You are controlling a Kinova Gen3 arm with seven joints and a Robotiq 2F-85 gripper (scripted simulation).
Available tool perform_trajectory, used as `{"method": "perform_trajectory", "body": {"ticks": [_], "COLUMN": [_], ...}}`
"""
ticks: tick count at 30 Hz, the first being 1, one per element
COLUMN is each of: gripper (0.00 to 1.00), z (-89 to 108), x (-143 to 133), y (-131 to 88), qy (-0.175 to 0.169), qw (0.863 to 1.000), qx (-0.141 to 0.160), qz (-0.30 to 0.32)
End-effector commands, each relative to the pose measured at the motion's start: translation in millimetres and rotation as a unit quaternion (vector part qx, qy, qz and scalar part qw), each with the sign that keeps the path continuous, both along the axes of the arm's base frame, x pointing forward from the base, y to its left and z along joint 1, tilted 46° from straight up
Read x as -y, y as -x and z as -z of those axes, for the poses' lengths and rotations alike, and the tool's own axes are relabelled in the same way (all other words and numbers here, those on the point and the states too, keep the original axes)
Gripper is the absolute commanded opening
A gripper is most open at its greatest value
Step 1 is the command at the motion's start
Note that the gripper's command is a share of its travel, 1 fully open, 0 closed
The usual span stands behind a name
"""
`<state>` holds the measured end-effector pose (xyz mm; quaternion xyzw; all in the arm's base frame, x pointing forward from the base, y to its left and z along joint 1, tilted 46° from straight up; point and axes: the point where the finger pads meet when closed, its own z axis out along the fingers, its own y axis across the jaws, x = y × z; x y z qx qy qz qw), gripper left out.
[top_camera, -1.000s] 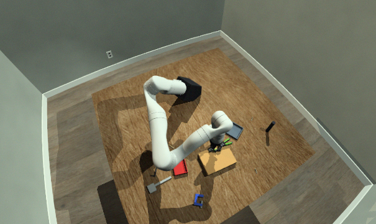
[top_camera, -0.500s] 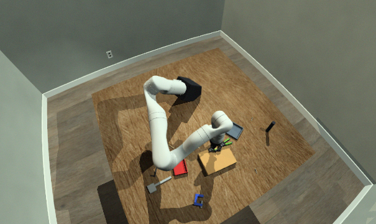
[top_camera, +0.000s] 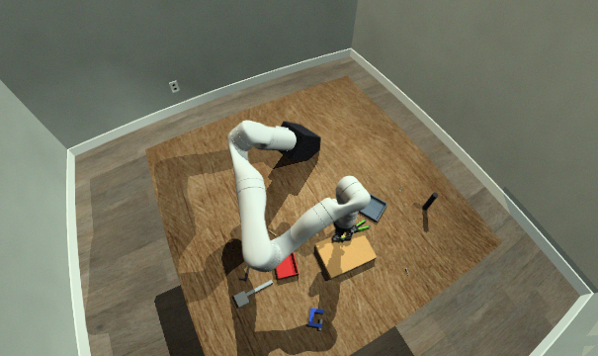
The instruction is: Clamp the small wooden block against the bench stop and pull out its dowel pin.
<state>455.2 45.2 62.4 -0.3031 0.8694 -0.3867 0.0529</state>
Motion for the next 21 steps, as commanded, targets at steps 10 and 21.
{"method": "perform_trajectory", "body": {"ticks": [10, 21], "gripper": [0.1, 0.1], "z": [-0.8, -1.0], "x": [-1.1, -1.3], "y": [-0.2, -0.1], "qy": [0.006, 0.008], "qw": [1.0, 1.0], "qx": [-0.012, -0.016], "qz": [-0.015, -0.019]}}
